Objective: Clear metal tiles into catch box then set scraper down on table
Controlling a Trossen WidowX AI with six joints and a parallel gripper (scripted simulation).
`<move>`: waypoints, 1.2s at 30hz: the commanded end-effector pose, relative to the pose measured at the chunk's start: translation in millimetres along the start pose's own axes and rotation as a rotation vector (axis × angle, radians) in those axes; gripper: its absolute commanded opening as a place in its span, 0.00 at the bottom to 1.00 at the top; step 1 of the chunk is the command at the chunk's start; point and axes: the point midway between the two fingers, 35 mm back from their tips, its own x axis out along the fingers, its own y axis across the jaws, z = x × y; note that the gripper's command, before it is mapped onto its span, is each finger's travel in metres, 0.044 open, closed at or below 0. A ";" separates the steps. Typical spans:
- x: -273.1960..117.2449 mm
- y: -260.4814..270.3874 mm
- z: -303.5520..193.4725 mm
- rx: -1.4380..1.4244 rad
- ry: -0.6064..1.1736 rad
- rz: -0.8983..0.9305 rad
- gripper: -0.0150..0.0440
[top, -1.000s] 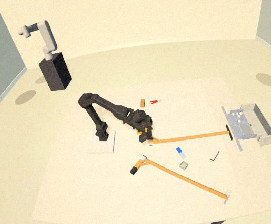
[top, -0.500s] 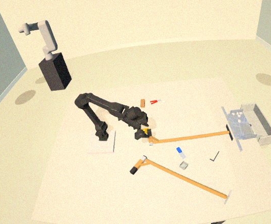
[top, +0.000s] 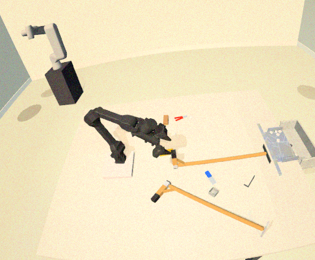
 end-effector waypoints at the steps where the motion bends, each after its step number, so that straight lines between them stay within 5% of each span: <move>1: -22.1 -2.0 22.3 0.015 -0.089 0.008 1.00; 26: -185.3 18.4 109.7 -0.046 -0.575 0.049 1.00; 36: -189.7 19.9 111.4 -0.049 -0.588 0.048 1.00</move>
